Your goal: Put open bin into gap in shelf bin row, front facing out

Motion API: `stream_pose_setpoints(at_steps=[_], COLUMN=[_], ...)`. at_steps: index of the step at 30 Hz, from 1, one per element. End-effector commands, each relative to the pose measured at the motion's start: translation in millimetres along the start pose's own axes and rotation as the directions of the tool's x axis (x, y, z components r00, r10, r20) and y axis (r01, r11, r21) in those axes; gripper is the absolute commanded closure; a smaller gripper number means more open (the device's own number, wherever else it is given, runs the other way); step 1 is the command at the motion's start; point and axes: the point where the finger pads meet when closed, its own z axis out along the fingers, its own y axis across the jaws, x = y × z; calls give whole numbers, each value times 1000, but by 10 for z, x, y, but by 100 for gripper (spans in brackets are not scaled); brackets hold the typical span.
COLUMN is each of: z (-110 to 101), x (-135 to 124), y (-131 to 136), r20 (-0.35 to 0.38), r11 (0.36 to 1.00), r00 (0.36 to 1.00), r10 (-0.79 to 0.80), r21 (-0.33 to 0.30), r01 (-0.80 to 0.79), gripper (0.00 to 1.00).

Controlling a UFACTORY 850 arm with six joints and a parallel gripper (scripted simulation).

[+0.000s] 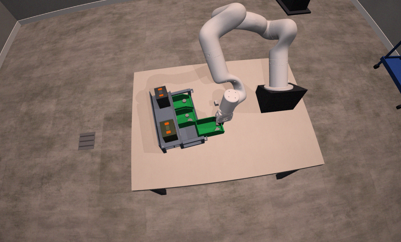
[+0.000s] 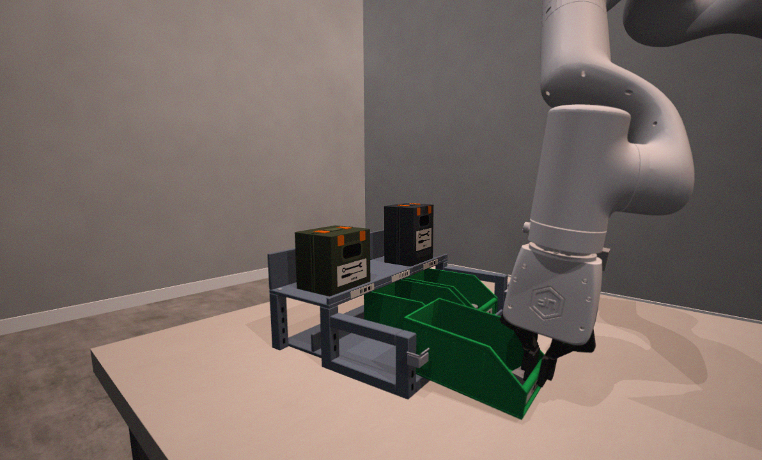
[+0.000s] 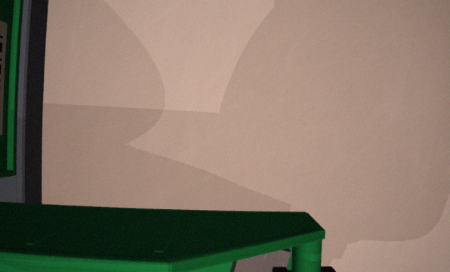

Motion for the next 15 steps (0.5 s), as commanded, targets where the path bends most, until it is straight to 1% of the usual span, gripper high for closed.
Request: stream_pose_setpoints(at_steps=[1,7,12,15], z=[-6,-6,-125,-125], x=[-2,-2,-2,-2], y=[-9,-9,-24,-24], r20=[0,0,0,0], r11=[1000,1000,1000,1000], r00=[1000,1000,1000,1000], r10=[0,0,1,1], r21=[1,1,2,2], r01=[0,0,-1,-1], gripper=[100,100,100,100])
